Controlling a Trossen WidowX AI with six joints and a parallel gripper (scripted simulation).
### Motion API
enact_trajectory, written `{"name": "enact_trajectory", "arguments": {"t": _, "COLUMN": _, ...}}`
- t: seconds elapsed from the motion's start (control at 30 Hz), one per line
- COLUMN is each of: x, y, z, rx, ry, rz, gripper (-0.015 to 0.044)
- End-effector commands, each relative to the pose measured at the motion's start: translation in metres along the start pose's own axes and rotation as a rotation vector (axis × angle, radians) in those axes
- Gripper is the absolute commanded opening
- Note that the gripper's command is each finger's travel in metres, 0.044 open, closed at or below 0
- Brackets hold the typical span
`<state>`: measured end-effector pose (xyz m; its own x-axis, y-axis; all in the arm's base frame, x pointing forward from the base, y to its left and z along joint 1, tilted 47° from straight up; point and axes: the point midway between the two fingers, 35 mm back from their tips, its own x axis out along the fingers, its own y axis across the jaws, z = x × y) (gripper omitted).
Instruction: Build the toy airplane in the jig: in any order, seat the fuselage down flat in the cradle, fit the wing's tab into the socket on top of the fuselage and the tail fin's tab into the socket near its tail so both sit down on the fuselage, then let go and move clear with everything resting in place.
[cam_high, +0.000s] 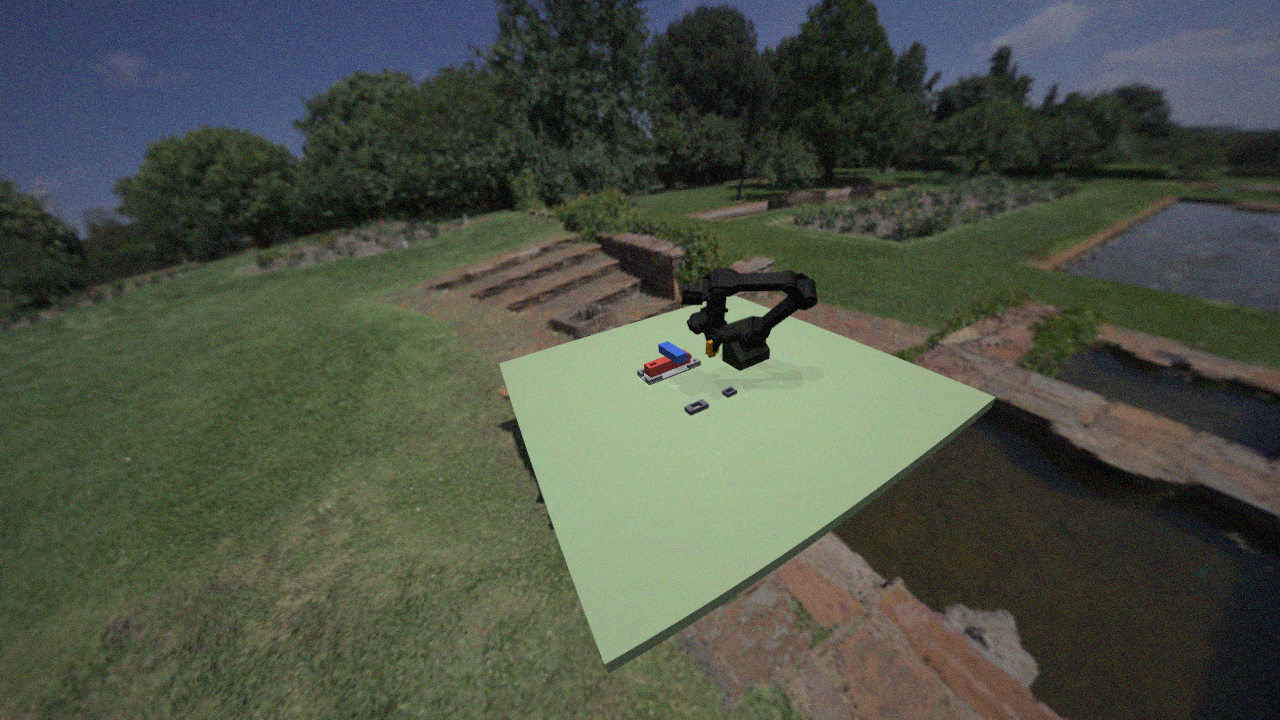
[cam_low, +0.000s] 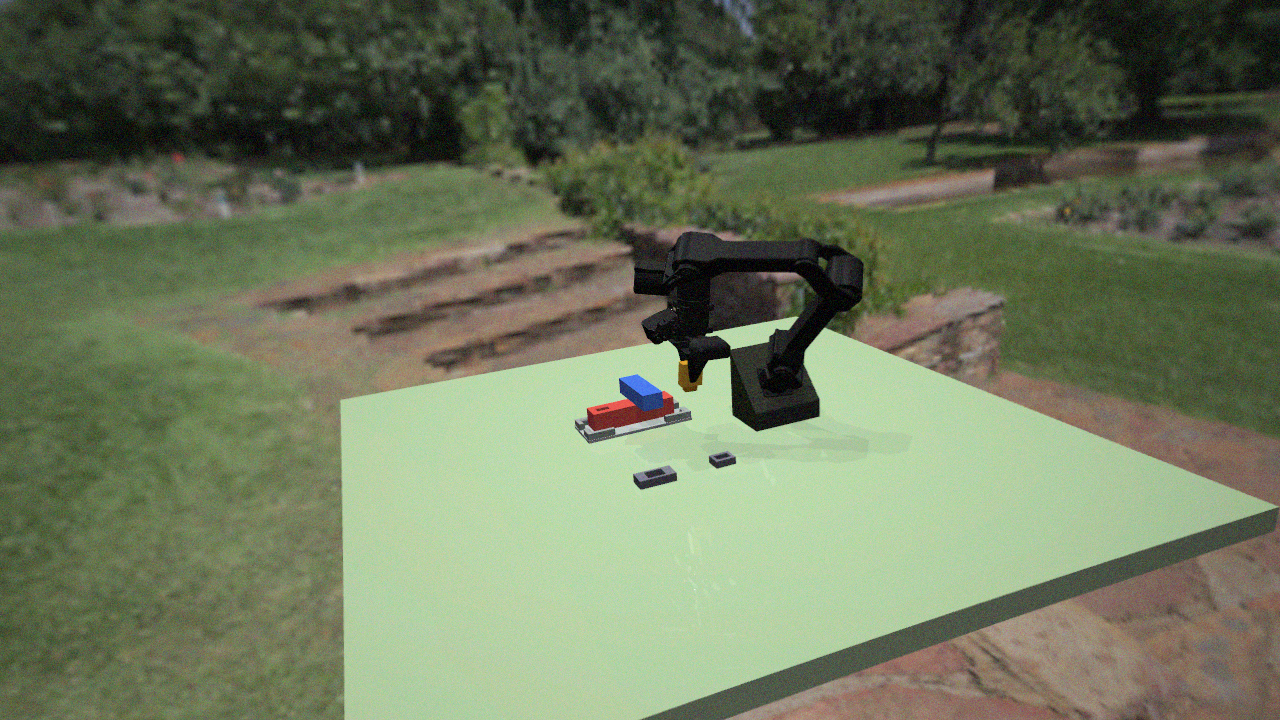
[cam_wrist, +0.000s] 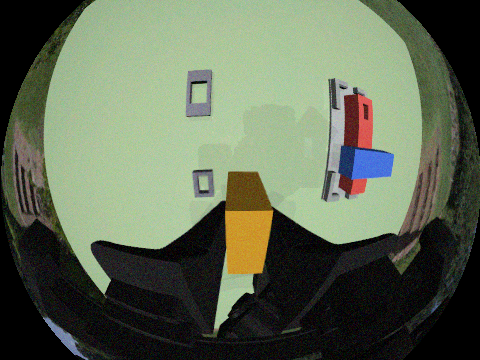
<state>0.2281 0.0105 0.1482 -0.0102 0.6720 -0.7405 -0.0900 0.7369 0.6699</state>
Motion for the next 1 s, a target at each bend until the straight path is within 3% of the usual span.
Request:
{"name": "enact_trajectory", "arguments": {"t": 0.0, "x": -0.001, "y": -0.007, "z": 0.007, "rx": -0.015, "ry": 0.000, "rz": -0.007, "gripper": 0.0000}}
{"name": "enact_trajectory", "arguments": {"t": 0.97, "x": 0.008, "y": -0.072, "z": 0.055, "rx": -0.028, "ry": 0.022, "rz": 0.010, "gripper": 0.0000}}
